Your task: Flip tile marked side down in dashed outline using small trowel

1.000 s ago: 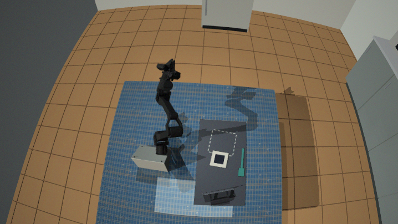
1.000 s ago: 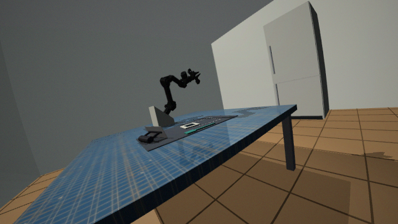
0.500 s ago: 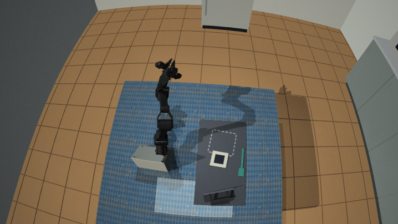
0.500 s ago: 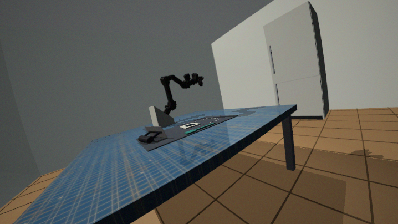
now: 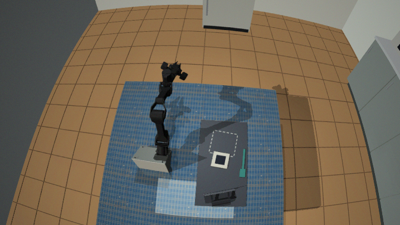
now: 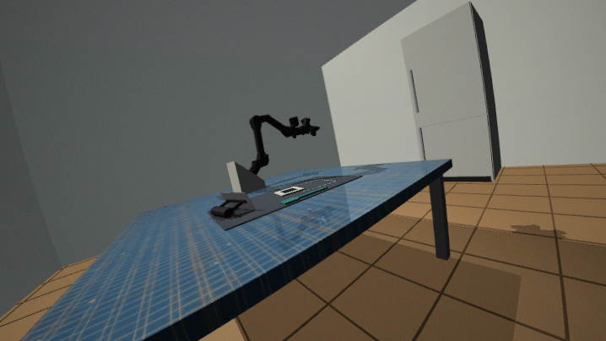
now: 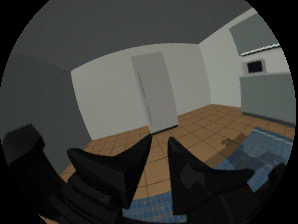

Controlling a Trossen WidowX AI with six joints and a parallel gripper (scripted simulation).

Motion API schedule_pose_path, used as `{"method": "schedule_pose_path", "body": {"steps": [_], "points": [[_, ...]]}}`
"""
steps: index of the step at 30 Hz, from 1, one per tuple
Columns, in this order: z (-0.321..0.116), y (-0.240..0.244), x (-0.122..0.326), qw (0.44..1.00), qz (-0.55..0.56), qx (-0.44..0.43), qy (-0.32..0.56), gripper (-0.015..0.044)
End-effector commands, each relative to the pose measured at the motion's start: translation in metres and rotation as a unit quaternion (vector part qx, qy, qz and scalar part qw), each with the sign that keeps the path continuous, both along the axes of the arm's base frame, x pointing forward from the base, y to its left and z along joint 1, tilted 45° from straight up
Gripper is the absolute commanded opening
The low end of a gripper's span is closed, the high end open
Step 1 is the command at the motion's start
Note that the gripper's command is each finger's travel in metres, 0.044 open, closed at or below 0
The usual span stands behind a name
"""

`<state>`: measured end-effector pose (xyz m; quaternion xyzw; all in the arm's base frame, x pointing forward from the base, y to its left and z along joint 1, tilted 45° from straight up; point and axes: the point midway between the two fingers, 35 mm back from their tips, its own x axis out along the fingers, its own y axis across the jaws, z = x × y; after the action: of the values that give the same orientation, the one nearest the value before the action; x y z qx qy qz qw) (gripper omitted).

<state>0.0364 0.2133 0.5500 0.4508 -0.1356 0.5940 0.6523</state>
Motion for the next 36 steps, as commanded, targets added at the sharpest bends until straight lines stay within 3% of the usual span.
{"method": "schedule_pose_path", "body": {"steps": [1,12,25,36], "points": [[-0.007,0.024,0.011,0.998,-0.038,-0.045,-0.023,0.0100],[-0.040,0.072,0.068,0.970,-0.157,-0.172,-0.069,0.0100],[-0.077,0.094,0.141,0.920,-0.257,-0.285,-0.081,0.0100],[-0.132,0.098,0.232,0.838,-0.322,-0.431,-0.087,0.0100]]}}
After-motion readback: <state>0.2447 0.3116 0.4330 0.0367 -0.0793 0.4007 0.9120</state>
